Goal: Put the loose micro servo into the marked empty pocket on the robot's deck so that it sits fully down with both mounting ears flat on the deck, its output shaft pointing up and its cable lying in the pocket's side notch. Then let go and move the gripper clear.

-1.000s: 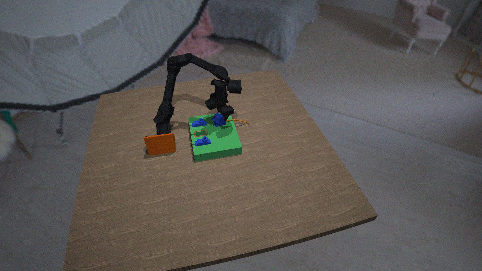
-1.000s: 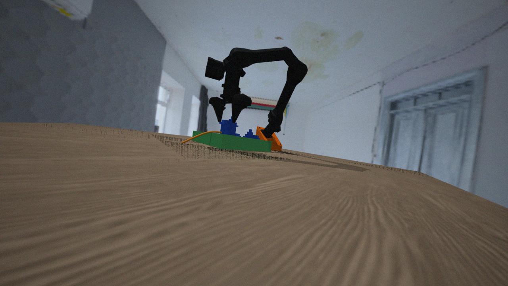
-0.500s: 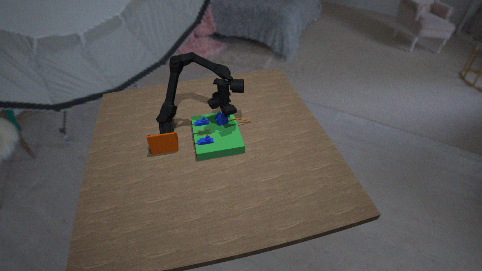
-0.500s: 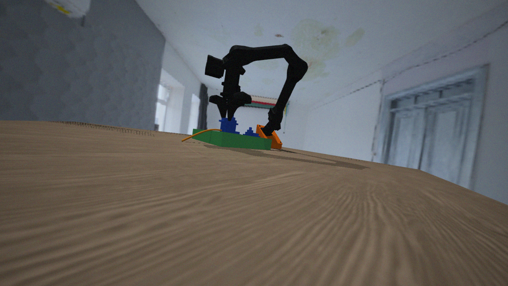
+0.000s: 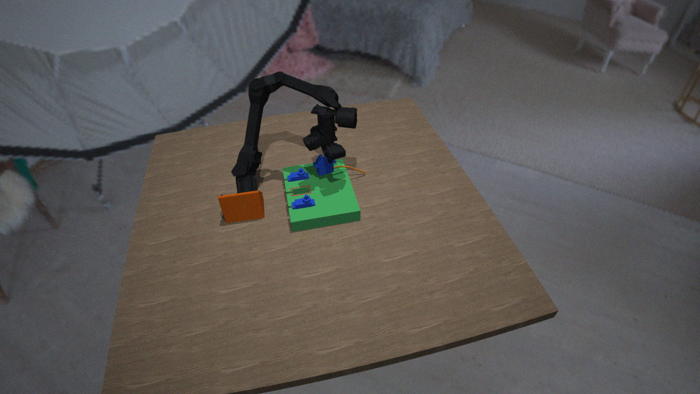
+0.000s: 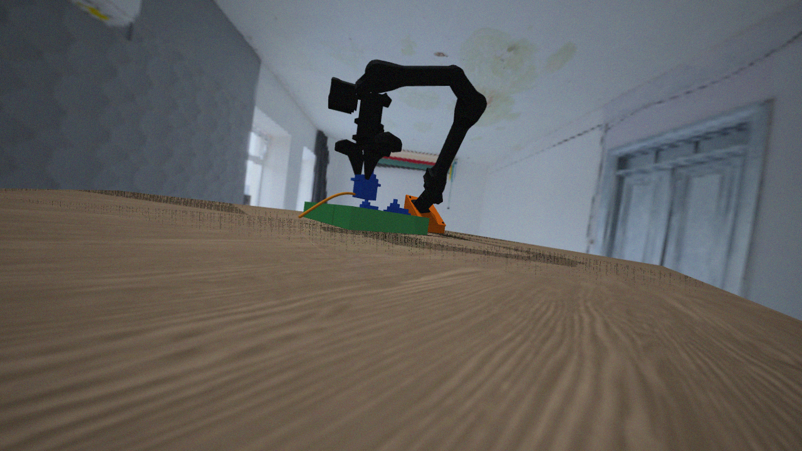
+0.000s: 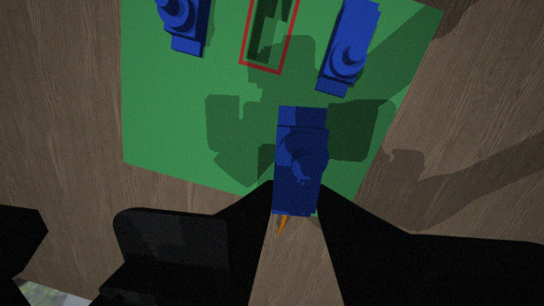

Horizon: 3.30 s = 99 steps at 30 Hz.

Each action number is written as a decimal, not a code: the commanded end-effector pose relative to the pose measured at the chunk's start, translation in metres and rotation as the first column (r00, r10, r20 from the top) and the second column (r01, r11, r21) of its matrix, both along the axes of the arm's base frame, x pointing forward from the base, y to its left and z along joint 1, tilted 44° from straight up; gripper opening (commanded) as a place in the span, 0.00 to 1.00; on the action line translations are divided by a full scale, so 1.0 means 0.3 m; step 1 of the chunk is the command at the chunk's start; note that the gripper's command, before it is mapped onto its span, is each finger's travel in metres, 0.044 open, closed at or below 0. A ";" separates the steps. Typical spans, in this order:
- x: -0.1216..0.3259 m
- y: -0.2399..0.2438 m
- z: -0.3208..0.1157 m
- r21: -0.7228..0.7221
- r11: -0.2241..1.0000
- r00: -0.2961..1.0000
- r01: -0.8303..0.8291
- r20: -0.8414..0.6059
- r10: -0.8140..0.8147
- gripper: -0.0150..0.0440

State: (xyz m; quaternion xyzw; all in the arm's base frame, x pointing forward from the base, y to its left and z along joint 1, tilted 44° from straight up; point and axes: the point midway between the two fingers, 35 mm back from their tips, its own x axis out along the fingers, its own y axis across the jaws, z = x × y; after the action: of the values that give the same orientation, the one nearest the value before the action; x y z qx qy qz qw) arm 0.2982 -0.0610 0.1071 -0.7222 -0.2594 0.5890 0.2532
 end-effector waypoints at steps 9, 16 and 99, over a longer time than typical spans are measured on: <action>-0.064 0.006 0.003 -0.006 1.000 1.000 0.001 0.004 -0.001 0.25; -0.079 -0.025 -0.029 -0.006 1.000 1.000 0.001 0.004 -0.001 0.25; -0.099 -0.126 -0.127 -0.968 0.023 -0.720 -0.249 0.201 0.664 0.25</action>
State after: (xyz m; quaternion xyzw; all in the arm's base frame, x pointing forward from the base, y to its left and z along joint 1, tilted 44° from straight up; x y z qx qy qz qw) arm 0.2679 -0.0964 0.0685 -0.5083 -0.6440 -0.0155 -0.5716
